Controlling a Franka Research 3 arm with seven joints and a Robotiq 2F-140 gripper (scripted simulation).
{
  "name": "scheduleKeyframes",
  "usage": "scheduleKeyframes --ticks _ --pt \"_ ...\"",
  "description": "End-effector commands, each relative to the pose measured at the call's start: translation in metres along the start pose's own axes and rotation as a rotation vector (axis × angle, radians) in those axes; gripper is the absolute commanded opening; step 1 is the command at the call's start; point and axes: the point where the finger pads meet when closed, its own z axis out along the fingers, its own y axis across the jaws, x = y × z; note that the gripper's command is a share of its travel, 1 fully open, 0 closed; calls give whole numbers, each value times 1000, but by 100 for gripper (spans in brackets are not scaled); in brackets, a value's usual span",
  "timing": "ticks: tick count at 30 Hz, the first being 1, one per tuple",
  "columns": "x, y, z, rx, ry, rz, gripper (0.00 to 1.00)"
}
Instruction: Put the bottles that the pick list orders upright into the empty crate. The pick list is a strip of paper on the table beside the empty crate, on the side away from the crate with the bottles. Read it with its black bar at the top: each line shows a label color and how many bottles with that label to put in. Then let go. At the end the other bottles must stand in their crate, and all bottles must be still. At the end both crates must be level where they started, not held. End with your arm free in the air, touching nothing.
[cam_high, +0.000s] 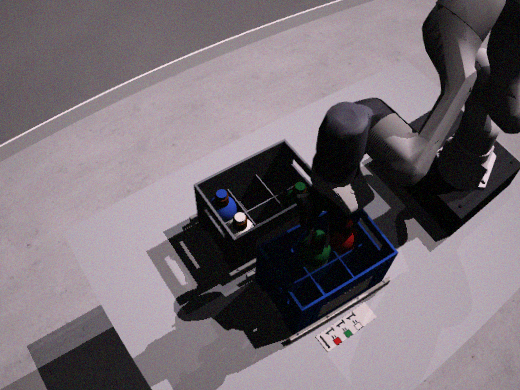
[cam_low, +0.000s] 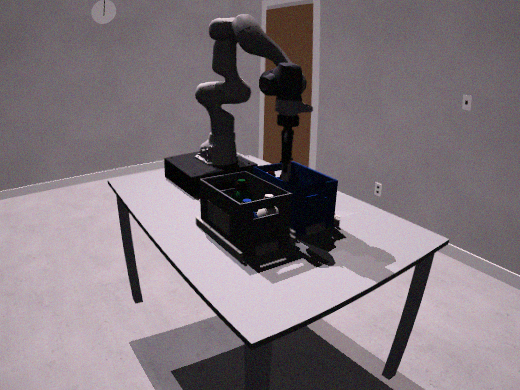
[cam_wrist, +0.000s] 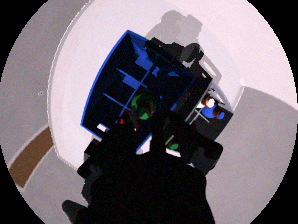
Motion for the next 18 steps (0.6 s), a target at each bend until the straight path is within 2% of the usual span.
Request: scheduleKeyframes --ticks 1,18 --pt "1 5 -1 -12 7 6 0" --pt "1 5 6 -12 7 6 0"
